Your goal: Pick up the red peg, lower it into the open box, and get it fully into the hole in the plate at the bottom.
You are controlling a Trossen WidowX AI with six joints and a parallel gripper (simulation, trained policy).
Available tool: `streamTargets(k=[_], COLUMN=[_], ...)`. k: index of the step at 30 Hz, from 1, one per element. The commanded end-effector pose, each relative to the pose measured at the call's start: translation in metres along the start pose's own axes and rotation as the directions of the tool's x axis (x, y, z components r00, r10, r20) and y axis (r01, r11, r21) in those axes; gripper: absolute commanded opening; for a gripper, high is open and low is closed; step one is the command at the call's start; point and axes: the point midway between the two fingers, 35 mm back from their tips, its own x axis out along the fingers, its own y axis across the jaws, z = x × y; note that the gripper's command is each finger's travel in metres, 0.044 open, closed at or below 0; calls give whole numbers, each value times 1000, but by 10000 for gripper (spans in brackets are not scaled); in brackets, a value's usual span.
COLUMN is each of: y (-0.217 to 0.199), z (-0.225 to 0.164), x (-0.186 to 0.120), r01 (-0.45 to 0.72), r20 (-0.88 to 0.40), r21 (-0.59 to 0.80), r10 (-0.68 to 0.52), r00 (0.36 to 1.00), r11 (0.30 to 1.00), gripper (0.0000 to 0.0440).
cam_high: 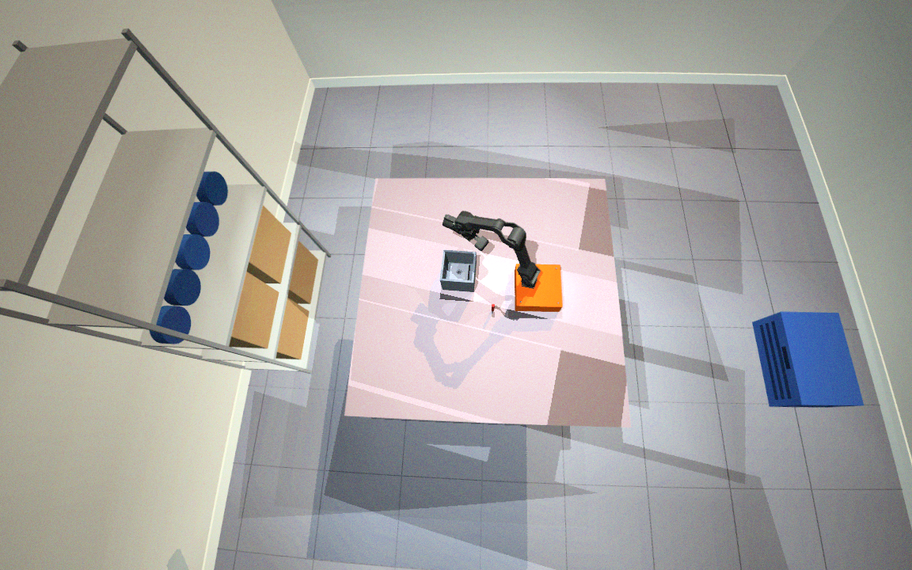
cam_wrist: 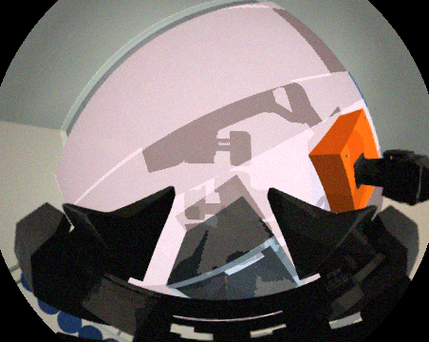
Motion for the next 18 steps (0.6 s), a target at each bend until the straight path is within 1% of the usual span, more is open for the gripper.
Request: streamTargets(k=[1, 6, 10, 18], y=[-3, -15, -33, -90], z=[-27, -72, -106, -158], x=[-16, -45, -68, -101], r01=[-51, -145, -215, -303], r20=[-60, -164, -248, -387], r21=[-72, -185, -268, -393], r10=[47, 115, 149, 142], r00=[997, 980, 957, 911], r11=[996, 972, 939, 868], gripper=[435, 431, 429, 435])
